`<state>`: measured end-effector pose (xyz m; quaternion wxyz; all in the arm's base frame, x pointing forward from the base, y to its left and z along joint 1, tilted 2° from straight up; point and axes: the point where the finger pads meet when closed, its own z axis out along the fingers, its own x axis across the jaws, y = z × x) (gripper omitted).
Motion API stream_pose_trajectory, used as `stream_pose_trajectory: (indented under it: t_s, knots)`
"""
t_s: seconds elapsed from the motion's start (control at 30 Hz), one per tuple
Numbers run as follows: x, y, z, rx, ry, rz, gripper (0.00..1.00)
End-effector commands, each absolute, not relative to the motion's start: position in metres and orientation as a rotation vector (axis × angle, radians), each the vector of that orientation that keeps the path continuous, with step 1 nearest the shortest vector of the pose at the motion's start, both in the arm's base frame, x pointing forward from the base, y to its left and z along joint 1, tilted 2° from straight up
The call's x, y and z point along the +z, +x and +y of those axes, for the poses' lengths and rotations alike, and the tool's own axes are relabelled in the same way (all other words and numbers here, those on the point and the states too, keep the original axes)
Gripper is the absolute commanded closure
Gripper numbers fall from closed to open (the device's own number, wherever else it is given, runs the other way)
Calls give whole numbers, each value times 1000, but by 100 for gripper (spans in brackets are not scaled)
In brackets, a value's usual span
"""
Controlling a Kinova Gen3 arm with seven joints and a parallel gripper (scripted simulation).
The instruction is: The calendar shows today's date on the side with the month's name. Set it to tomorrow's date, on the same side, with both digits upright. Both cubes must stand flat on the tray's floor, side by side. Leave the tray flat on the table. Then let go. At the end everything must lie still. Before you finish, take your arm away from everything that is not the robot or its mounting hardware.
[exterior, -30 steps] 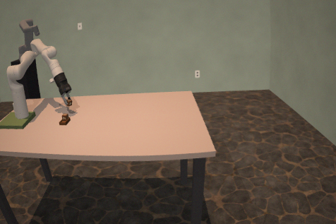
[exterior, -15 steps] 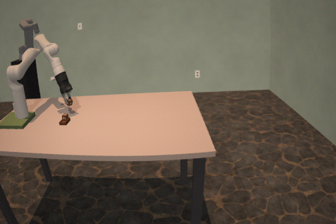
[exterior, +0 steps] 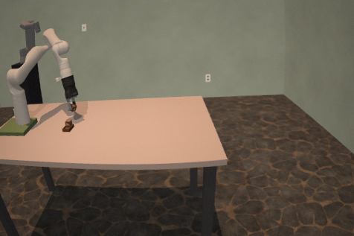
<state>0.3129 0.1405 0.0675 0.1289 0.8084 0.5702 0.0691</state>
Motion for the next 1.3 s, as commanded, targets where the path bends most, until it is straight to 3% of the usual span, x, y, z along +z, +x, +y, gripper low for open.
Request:
stream_pose_trajectory:
  t_s: [0.0, 1.27]
  knots:
    - [70, 317, 137, 207, 2371, 1641, 40]
    - [68, 321, 136, -180, 2675, 1842, 40]
